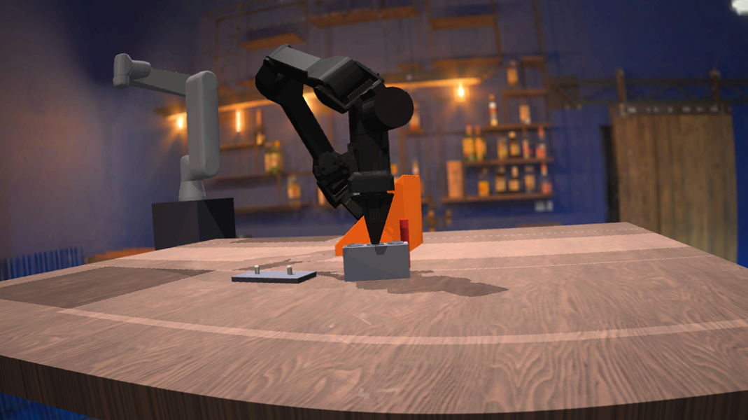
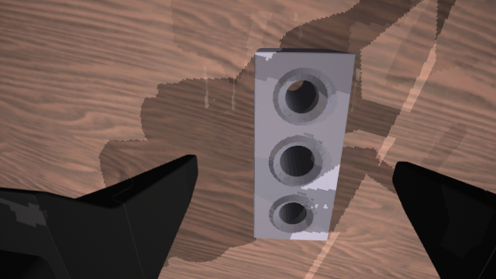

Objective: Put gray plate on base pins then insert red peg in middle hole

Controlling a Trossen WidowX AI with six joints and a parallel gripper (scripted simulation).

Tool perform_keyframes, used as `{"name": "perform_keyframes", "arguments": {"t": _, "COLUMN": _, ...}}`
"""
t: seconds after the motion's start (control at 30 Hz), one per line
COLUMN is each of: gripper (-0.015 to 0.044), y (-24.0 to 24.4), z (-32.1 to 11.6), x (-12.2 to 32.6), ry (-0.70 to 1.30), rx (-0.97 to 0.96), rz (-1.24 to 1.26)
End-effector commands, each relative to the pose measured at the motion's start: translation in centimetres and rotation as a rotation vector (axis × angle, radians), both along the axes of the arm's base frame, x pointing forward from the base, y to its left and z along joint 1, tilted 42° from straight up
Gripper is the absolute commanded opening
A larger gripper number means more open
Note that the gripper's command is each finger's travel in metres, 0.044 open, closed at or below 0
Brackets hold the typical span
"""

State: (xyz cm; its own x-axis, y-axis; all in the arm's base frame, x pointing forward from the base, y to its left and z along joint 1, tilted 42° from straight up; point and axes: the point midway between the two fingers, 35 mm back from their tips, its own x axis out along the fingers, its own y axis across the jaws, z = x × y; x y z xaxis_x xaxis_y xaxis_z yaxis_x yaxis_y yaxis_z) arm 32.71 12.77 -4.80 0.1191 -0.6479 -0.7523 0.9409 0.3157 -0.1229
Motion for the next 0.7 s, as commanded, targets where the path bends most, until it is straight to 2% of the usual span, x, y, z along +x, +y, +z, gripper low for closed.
{"name": "perform_keyframes", "arguments": {"t": 0.0, "gripper": 0.044, "y": -0.5, "z": -0.5, "x": 0.0, "ry": 0.003, "rx": -0.005, "rz": 0.004}}
{"name": "perform_keyframes", "arguments": {"t": 0.67, "gripper": 0.044, "y": -2.7, "z": -2.9, "x": 0.4, "ry": 0.003, "rx": -0.007, "rz": 0.004}}
